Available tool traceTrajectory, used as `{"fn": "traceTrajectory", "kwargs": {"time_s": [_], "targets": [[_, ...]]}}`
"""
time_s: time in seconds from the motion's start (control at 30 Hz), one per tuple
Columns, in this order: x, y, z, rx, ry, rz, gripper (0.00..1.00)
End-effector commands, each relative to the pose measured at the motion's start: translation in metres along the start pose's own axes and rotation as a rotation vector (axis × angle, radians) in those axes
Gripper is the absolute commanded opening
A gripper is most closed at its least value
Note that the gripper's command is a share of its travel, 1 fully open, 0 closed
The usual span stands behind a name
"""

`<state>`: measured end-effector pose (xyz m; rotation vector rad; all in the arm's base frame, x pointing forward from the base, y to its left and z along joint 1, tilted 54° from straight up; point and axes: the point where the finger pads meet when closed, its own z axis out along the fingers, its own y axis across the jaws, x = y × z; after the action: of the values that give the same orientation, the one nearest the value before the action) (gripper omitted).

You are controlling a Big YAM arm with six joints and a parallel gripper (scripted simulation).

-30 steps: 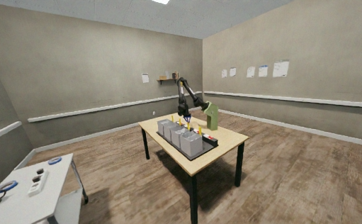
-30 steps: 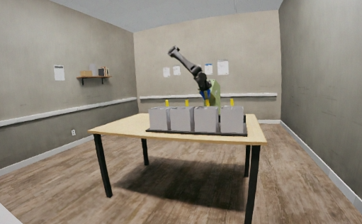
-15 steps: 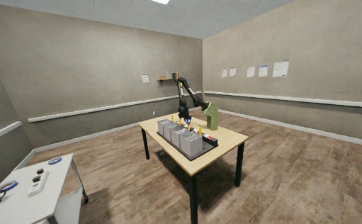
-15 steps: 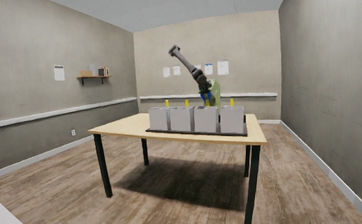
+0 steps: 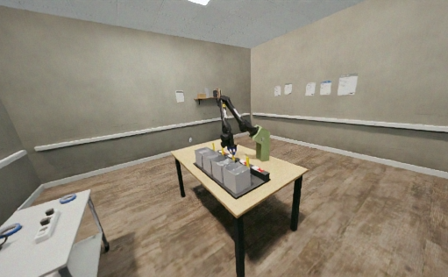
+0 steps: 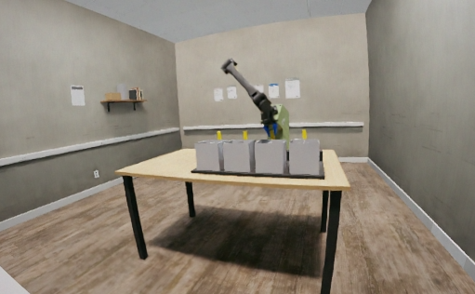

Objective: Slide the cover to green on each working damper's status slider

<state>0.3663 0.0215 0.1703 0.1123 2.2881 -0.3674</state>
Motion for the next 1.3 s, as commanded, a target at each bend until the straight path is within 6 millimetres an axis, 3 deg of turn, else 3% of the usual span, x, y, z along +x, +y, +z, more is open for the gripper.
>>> {"fn": "traceTrajectory", "kwargs": {"time_s": [0.0, 1.23, 1.27], "targets": [[-0.0036, -0.0025, 0.0005, 0.001, -0.012, 0.005, 0.36], [-0.0021, -0.0025, 0.0008, 0.002, -0.006, 0.002, 0.36], [-0.0021, -0.0025, 0.0008, 0.002, -0.006, 0.002, 0.17]]}}
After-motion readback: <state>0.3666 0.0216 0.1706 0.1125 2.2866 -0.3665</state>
